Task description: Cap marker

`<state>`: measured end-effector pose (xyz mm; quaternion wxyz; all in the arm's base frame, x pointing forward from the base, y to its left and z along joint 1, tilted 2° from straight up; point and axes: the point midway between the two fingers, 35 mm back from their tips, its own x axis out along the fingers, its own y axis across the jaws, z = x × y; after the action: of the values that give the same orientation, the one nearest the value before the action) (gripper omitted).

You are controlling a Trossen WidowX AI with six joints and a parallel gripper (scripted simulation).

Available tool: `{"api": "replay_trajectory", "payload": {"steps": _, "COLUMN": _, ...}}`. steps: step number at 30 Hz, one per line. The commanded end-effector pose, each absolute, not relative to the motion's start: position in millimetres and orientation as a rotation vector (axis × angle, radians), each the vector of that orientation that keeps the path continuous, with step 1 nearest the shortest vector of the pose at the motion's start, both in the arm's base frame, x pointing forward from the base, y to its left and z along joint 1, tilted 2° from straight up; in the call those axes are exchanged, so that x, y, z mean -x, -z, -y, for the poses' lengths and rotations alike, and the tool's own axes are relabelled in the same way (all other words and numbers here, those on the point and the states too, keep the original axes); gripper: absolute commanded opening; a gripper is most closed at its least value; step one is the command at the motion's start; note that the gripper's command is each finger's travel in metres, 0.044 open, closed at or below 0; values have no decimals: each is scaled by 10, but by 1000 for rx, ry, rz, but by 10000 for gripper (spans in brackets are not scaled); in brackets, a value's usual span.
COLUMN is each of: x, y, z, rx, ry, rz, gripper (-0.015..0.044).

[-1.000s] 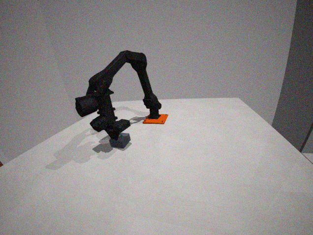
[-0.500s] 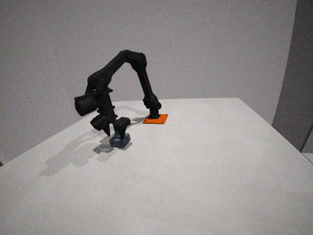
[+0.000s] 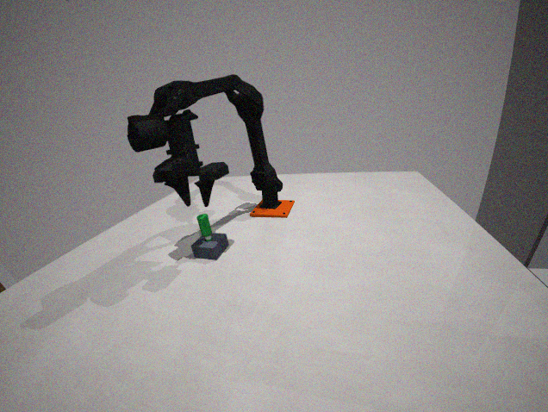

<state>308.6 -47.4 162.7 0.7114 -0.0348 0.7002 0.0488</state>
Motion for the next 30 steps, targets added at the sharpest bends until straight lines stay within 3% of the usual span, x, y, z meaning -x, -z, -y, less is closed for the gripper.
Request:
{"api": "replay_trajectory", "payload": {"steps": 1, "x": -3044, "y": -1637, "z": 465, "rx": 91, "ry": -130, "rz": -1558, "gripper": 177}}
{"api": "replay_trajectory", "payload": {"steps": 8, "x": -3044, "y": -1637, "z": 465, "rx": 91, "ry": -130, "rz": -1558, "gripper": 0}}
{"api": "replay_trajectory", "payload": {"steps": 30, "x": -3050, "y": -1455, "z": 464, "rx": 91, "ry": -130, "rz": -1558, "gripper": 0}}
